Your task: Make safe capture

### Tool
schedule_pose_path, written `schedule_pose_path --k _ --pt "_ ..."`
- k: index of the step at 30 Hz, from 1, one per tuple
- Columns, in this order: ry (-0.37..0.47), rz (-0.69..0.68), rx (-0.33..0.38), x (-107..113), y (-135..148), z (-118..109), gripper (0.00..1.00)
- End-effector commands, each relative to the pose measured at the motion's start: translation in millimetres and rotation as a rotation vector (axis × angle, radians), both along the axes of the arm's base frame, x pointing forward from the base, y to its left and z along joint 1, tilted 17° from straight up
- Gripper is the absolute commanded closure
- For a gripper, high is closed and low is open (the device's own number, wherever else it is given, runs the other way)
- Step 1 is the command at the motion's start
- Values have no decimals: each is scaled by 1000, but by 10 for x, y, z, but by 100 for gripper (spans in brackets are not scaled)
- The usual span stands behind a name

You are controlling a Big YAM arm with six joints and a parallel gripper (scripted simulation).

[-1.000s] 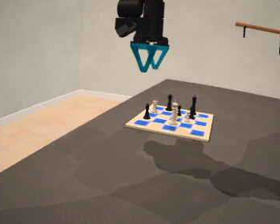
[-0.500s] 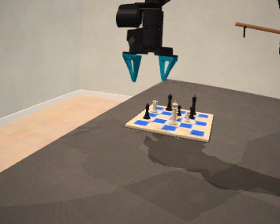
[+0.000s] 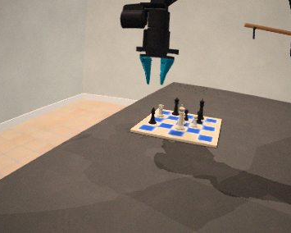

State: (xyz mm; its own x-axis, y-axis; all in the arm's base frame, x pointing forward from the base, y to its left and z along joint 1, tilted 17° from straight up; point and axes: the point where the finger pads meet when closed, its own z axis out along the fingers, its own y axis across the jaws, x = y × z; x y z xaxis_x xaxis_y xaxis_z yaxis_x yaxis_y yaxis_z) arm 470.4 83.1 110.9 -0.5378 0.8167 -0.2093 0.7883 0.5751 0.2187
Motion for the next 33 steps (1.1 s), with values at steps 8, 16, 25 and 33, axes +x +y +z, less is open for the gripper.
schedule_pose_path --k 8,16,25,33 --pt "-11 -25 6 68 18 14 65" --pt "-11 -23 5 68 18 14 65" --pt "-12 -23 6 69 18 10 65" --pt "-24 -24 8 111 18 19 65"
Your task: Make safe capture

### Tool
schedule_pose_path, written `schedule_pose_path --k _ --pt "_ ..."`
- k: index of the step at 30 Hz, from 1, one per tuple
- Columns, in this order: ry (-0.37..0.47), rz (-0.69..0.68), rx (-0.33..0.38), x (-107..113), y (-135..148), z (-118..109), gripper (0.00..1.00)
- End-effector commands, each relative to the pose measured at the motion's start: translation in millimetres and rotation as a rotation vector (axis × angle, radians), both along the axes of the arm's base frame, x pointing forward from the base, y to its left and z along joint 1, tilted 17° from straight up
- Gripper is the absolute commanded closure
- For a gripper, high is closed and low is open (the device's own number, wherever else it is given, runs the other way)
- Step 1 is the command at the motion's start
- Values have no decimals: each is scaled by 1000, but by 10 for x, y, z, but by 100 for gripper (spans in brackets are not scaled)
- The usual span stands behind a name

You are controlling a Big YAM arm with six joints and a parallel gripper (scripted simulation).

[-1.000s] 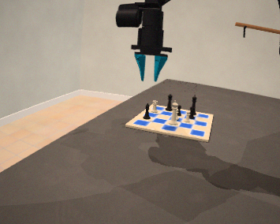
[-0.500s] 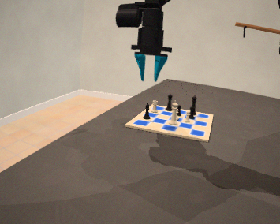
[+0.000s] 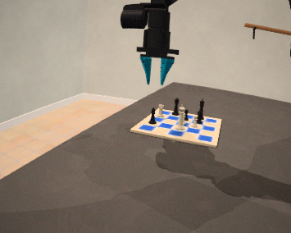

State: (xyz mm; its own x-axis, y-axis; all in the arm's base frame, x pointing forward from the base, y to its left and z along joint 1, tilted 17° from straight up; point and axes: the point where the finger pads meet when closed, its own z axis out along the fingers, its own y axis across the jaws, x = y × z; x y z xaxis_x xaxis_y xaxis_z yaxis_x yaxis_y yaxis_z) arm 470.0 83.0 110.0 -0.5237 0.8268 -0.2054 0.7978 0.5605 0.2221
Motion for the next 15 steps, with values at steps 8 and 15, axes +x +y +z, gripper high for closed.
schedule_pose_path --k 8,15 --pt "-15 -9 0 109 -20 -75 65" --pt "-11 -8 -2 123 -51 -170 65"
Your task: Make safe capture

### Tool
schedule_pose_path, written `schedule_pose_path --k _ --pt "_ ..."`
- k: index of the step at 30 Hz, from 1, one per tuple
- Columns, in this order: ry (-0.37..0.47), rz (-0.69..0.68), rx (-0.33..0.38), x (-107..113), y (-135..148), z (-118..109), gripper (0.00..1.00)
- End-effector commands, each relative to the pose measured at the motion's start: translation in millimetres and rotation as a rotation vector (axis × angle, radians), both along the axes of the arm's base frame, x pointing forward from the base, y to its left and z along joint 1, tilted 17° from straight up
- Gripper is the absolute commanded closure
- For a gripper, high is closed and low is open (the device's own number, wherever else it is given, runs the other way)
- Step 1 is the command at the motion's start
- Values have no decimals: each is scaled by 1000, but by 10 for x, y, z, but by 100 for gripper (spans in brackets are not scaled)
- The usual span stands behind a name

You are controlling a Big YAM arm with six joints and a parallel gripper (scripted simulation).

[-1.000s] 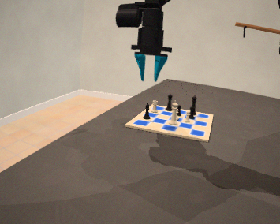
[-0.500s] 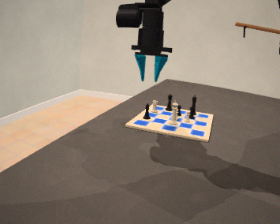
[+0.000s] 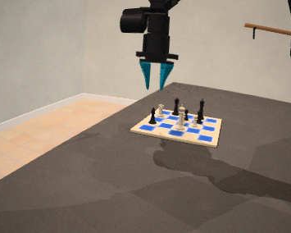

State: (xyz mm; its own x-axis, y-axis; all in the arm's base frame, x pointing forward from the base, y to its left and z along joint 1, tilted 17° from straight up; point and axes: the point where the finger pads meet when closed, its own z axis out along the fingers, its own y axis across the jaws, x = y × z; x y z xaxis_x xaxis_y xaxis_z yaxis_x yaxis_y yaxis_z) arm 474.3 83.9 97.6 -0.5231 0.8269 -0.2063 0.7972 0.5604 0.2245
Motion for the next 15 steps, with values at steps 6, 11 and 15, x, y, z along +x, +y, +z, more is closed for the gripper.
schedule_pose_path --k 6,11,15 --pt "-8 -6 -3 105 -62 -120 65" --pt "-7 -6 -3 123 -65 -201 65" --pt "-5 -6 -3 132 -68 -265 65"
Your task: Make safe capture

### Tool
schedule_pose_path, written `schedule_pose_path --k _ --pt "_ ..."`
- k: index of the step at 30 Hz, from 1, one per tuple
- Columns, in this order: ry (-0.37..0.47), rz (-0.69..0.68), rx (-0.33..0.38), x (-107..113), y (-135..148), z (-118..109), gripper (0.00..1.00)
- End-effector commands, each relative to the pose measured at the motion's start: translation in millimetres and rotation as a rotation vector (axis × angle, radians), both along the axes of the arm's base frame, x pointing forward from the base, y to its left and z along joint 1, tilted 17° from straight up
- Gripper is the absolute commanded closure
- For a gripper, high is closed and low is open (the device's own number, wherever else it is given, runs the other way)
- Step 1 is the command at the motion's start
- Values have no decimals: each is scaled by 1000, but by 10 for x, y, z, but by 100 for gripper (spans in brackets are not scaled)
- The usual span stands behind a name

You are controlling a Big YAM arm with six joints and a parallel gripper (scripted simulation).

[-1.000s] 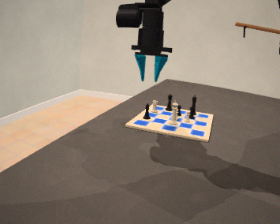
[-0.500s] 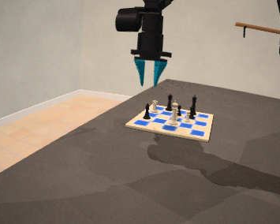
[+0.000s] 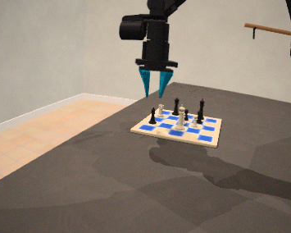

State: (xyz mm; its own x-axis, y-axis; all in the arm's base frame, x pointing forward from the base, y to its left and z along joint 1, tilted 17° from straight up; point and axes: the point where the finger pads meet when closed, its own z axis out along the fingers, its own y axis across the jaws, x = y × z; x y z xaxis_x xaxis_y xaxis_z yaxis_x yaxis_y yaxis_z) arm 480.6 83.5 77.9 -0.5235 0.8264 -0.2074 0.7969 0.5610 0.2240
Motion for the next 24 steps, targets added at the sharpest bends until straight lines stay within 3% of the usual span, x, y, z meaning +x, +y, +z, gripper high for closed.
schedule_pose_path --k 1,3,4,14,24 --pt "-6 -6 -1 78 -64 -77 65" --pt "-6 -6 -1 78 -64 -77 65" --pt "-29 -8 4 181 -44 4 65" --pt "-7 -7 -1 110 -67 -169 65" --pt "-10 -8 0 130 -64 -172 65"
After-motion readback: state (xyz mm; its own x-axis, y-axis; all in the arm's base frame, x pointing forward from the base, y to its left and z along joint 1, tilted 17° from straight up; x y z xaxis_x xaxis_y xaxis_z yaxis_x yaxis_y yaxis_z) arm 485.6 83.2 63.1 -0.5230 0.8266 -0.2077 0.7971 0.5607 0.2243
